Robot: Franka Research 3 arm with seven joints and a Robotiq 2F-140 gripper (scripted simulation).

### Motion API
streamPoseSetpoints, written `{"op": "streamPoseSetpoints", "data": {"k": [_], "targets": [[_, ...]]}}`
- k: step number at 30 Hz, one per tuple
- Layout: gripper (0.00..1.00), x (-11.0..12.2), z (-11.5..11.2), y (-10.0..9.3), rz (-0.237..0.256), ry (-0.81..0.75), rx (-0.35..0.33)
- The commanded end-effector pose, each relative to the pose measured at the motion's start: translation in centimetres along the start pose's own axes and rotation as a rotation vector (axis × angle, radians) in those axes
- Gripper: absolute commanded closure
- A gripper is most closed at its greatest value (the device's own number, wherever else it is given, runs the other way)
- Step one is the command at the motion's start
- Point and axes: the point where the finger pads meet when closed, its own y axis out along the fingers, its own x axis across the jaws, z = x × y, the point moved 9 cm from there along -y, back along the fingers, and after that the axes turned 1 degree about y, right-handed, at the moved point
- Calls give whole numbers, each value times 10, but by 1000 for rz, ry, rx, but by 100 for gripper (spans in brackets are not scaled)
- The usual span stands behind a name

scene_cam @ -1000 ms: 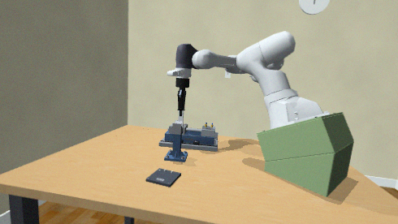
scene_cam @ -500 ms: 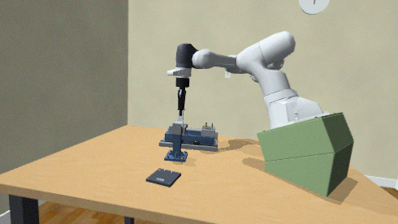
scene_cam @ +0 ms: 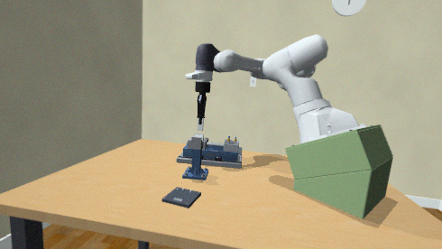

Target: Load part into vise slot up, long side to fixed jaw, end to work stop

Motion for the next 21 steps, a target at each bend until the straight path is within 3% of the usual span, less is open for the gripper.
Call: {"op": "streamPoseSetpoints", "data": {"k": [1,11,21], "targets": [[100,0,-2,-8,-2,-7,-8],[100,0,-2,-31,-2,-7,-8],[100,0,-2,-39,-2,-7,-8]]}}
